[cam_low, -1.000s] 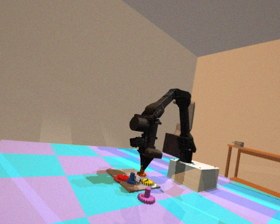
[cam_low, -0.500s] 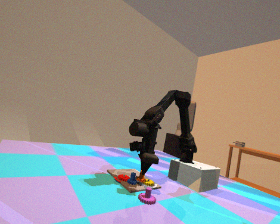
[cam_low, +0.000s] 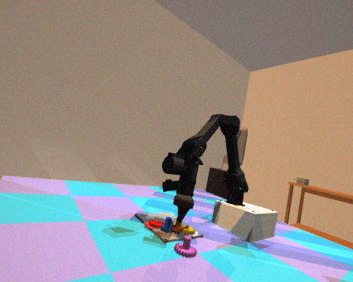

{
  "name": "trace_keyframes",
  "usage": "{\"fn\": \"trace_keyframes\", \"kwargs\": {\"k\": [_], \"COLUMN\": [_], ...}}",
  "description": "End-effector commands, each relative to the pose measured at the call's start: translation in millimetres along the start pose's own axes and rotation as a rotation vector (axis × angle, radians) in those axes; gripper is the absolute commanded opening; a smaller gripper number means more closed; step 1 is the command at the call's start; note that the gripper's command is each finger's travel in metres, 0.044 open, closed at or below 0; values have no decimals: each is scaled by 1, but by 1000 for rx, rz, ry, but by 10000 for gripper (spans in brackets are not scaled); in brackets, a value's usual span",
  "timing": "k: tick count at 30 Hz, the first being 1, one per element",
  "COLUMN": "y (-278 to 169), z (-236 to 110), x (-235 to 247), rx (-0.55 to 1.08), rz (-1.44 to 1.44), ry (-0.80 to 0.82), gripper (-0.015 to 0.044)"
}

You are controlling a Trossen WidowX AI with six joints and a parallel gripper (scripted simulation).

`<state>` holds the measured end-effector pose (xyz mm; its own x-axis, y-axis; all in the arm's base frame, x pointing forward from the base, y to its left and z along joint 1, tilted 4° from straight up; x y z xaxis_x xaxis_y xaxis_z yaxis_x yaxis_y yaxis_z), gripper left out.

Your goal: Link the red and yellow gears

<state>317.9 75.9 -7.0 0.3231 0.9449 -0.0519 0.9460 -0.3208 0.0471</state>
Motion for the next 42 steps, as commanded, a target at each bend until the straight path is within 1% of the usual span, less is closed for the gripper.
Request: {"fn": "trace_keyframes", "kwargs": {"k": [1,17,25,38,42], "y": [1,1,1,0,0], "z": [1,3,4,7,6], "x": [0,-1,0,0,0], "rx": [-2,-2,-2,-2,-2], "rz": [-53,-455,-359,-10,-48], "ry": [-1,-2,-1,-1,-1], "gripper": [0,0,0,0,105]}}
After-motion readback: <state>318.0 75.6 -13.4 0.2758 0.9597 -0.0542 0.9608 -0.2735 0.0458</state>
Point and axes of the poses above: the point midway between the two fingers, 35 mm back from their tips, its own z axis out along the fingers, its own x axis across the jaws, y = z × x, the point moved 1 cm from there along -z, back along the fingers, and after that the axes turned 11 degrees about -z, right-handed, at the moved point
